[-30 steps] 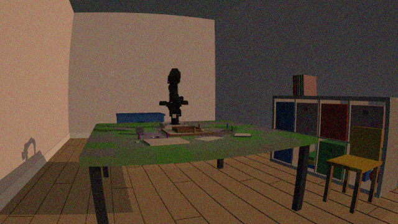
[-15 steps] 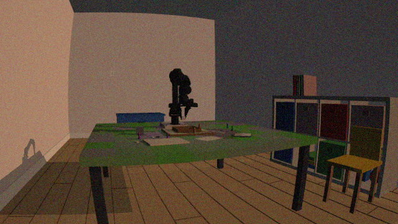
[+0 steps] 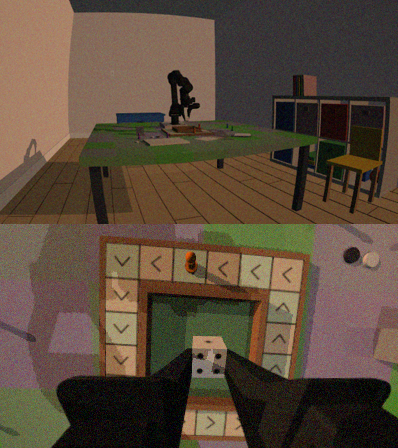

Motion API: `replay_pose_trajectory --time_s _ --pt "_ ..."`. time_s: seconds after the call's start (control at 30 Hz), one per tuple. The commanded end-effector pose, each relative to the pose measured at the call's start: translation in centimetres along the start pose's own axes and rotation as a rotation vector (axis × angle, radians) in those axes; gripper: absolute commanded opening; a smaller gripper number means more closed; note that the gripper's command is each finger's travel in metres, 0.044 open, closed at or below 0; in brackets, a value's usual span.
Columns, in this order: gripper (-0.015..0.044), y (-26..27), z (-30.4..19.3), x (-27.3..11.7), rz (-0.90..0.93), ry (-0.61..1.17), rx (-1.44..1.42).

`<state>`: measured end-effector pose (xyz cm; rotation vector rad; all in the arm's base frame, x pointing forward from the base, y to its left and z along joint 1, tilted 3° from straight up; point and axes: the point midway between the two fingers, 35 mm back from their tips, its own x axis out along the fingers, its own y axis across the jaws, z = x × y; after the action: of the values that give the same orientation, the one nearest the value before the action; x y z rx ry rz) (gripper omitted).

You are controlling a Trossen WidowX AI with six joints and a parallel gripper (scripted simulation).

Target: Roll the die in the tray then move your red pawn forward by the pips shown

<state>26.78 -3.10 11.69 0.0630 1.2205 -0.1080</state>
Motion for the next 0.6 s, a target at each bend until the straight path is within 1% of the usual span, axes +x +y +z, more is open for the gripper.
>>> replay_pose_trajectory --time_s 0.0,0.43,0.57 --pt "0.0 -0.03 -0.17 0.32 -0.002 -0.122 -0.002" --pt "0.0 0.07 0.21 0.24 -0.007 -0.558 -0.005" --pt "0.0 0.08 0.17 0.07 -0.007 -0.58 -0.005"
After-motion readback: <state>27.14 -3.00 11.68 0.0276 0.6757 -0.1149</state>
